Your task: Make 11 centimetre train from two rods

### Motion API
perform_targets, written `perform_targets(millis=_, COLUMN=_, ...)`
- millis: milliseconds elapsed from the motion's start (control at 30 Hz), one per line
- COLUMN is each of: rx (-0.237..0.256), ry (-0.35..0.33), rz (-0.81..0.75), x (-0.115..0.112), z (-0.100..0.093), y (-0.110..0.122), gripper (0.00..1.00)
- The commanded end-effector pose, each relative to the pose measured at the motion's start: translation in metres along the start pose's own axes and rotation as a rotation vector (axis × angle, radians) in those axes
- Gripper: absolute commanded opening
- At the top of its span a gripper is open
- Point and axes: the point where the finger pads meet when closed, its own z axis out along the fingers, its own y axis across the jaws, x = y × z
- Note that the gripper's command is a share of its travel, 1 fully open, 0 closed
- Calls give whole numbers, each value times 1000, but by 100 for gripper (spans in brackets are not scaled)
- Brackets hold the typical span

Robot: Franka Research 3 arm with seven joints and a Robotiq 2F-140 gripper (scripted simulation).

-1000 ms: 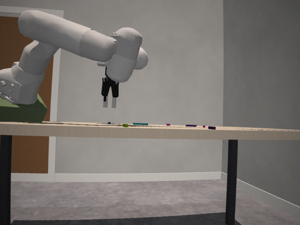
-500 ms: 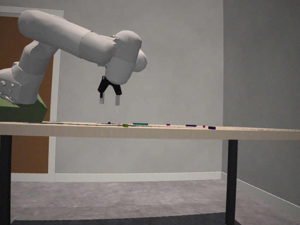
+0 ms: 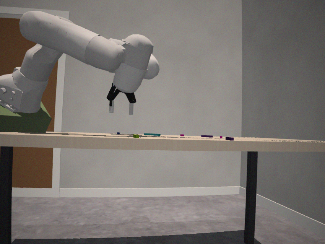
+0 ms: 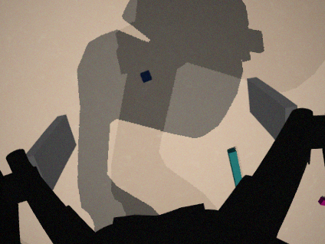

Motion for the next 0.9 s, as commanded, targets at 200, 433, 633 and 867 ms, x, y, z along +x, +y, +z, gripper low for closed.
perform_targets(millis=200, rx=9, ry=-21, rz=266, x=-9, z=1, y=6, gripper=100)
perform_targets(millis=433, rx=8, ry=-20, rz=388, x=-15, z=1, y=11, gripper=100)
perform_targets(millis=633, rx=7, ry=-20, rz=486, x=-19, z=2, y=14, gripper=100)
perform_targets(millis=867, rx=6, ry=-20, rz=607, x=-25, z=2, y=18, gripper=100)
